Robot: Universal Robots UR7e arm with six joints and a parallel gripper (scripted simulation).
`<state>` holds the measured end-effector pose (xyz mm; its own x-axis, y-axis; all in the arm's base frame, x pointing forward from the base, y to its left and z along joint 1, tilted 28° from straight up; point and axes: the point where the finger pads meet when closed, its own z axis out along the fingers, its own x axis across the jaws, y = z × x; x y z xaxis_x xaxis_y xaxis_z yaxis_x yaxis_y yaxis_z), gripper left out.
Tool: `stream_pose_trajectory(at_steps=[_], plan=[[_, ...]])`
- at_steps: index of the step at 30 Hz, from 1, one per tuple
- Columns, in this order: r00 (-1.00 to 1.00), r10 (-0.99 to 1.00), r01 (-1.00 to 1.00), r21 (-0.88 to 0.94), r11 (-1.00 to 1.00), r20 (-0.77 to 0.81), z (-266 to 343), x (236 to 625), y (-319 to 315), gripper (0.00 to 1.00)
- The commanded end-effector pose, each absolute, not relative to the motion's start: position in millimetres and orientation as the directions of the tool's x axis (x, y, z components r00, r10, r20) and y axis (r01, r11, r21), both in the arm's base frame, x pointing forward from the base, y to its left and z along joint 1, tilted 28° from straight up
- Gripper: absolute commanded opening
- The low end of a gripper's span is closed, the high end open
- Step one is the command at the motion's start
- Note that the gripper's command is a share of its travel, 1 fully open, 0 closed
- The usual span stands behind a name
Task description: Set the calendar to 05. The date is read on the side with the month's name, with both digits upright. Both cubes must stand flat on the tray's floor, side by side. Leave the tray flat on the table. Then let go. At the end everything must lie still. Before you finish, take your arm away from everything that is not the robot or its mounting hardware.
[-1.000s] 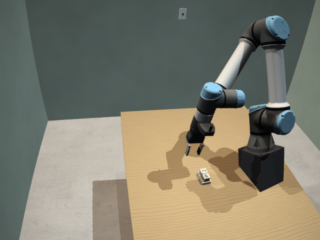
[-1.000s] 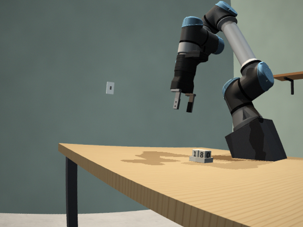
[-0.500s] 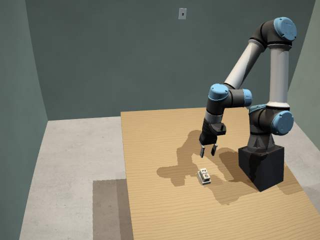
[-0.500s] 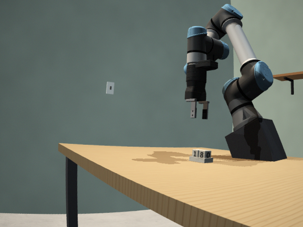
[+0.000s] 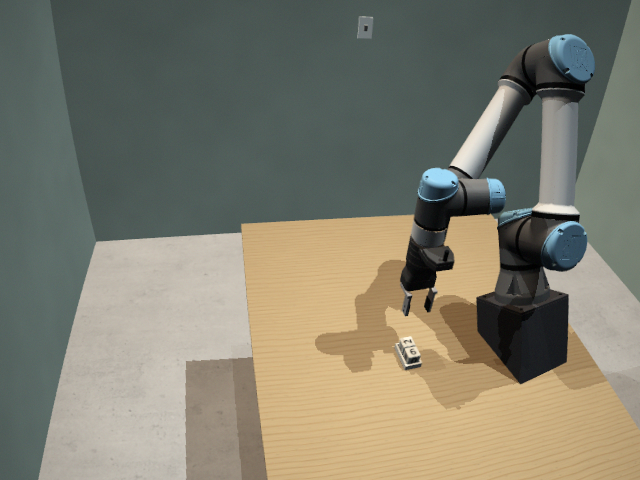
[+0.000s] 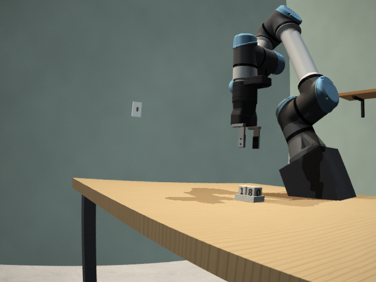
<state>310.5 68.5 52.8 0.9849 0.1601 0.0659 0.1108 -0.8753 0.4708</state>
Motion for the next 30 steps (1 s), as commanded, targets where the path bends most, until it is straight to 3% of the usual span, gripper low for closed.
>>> stream_pose_trajectory(at_steps=[1, 10, 11, 30], plan=[[0.985, 0.160, 0.111, 0.470, -0.876, 0.066, 42, 313, 63, 1.00], [0.985, 0.160, 0.111, 0.471, -0.875, 0.066, 12, 316, 47, 1.00], [0.985, 0.160, 0.111, 0.471, -0.875, 0.066, 12, 316, 47, 0.90], [0.985, 0.160, 0.111, 0.471, -0.875, 0.066, 12, 316, 47, 0.90]])
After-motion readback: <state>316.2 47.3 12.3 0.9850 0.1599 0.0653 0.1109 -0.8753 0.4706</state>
